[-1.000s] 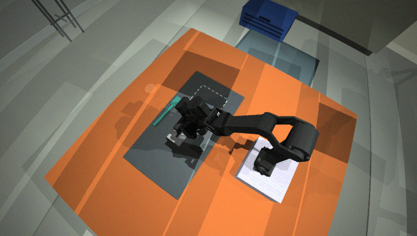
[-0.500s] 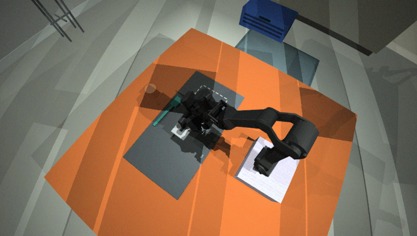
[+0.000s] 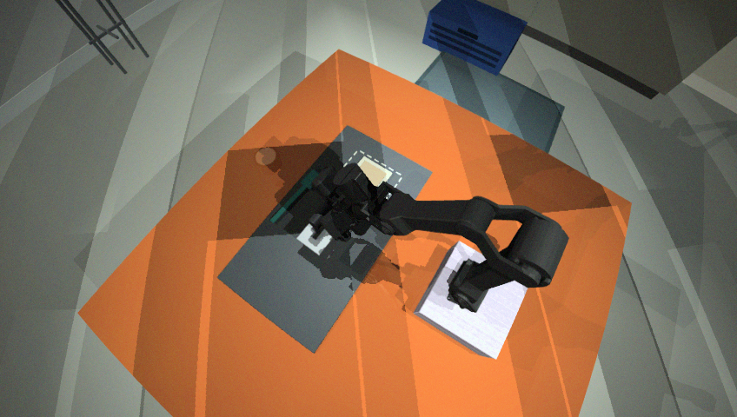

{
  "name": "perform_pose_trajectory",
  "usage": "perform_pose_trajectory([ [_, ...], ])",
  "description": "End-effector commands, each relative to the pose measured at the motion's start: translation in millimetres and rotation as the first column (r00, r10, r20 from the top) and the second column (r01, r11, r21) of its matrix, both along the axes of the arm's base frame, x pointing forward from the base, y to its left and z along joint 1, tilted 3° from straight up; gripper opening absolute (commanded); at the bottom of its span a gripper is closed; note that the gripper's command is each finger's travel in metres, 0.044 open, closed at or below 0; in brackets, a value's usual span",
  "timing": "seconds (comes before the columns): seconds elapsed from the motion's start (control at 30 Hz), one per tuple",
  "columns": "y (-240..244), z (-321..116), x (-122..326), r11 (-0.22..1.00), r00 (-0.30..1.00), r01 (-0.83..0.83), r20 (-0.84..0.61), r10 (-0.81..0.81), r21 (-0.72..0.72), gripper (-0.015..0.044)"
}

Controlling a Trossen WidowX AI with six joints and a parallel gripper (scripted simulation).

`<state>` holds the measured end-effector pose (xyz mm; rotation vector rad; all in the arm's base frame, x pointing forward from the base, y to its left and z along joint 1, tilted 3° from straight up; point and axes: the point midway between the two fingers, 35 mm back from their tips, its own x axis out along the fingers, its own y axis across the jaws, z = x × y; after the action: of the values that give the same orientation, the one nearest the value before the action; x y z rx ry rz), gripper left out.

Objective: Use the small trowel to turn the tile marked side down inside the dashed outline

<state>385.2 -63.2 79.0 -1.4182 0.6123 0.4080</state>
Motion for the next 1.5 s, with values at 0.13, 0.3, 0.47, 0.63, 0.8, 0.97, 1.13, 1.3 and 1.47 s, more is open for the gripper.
perform_pose_trajectory([
  [0.13, 30, 25, 6, 1.000, 1.000, 0.004, 0.027, -0.004, 0.000, 0.0000],
  [0.3, 31, 26, 6, 1.000, 1.000, 0.004, 0.027, -0.004, 0.000, 0.0000],
  [0.47, 31, 26, 6, 1.000, 1.000, 0.004, 0.027, -0.004, 0.000, 0.0000],
  [0.63, 31, 26, 6, 1.000, 1.000, 0.004, 0.027, -0.004, 0.000, 0.0000],
  [0.8, 31, 26, 6, 1.000, 1.000, 0.004, 0.027, -0.004, 0.000, 0.0000],
  [0.97, 31, 26, 6, 1.000, 1.000, 0.004, 0.027, -0.004, 0.000, 0.0000],
  [1.13, 31, 26, 6, 1.000, 1.000, 0.004, 0.027, -0.004, 0.000, 0.0000],
  [1.3, 31, 26, 6, 1.000, 1.000, 0.004, 0.027, -0.004, 0.000, 0.0000],
  [1.47, 31, 25, 5, 1.000, 1.000, 0.002, 0.024, -0.002, 0.000, 0.0000],
])
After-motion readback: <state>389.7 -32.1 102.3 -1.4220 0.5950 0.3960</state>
